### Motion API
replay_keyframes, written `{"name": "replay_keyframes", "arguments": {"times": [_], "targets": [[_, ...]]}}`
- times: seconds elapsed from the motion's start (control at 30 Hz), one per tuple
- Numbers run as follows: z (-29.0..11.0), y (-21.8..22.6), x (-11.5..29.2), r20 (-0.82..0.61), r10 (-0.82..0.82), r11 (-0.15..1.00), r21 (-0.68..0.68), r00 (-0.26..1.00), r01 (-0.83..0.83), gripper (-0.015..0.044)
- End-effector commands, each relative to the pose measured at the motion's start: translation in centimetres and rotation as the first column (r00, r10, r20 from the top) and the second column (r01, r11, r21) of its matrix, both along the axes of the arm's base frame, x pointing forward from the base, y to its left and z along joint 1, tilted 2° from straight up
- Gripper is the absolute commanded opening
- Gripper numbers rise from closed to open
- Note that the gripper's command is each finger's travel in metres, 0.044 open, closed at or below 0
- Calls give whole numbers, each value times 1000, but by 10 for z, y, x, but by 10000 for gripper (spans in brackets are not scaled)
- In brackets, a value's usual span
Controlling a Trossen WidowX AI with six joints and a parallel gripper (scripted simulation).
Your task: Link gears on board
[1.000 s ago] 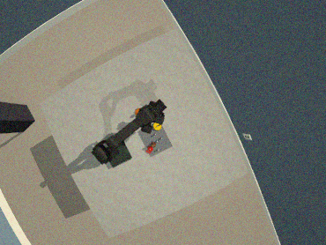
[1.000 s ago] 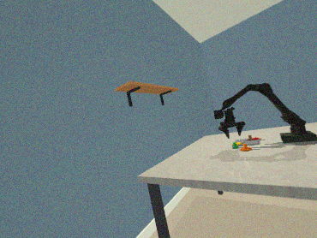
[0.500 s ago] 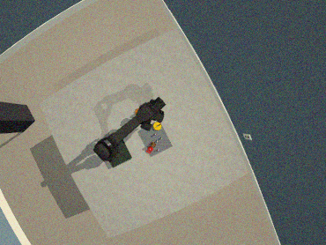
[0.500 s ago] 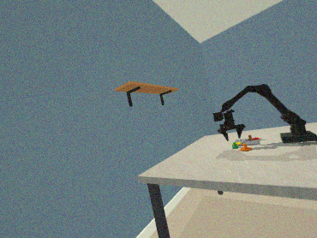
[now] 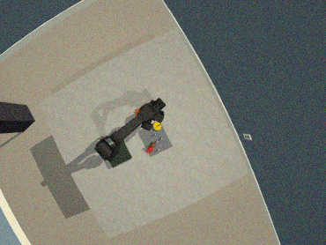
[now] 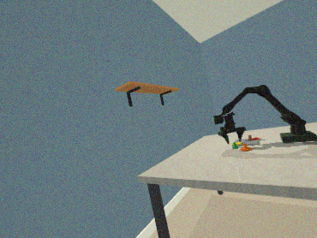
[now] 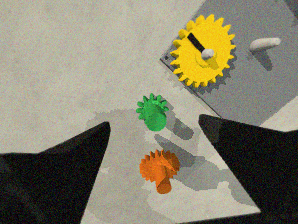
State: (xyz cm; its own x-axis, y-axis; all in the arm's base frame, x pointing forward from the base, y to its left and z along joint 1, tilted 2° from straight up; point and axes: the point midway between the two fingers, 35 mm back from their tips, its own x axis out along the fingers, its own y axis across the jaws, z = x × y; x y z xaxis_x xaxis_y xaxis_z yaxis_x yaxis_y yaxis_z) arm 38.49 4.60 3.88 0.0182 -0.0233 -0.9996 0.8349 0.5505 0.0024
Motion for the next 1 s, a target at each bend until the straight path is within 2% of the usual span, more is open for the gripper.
{"name": "replay_keyframes", "arguments": {"times": [0.0, 0.27, 0.73, 0.97], "targets": [[-8, 0, -1, -3, -3, 1000, 2, 1000, 3, 440], [-12, 0, -1, -3, -3, 1000, 2, 1000, 3, 440], [-12, 0, -1, -3, -3, 1000, 2, 1000, 3, 72], [-12, 0, -1, -3, -3, 1000, 2, 1000, 3, 26]]}}
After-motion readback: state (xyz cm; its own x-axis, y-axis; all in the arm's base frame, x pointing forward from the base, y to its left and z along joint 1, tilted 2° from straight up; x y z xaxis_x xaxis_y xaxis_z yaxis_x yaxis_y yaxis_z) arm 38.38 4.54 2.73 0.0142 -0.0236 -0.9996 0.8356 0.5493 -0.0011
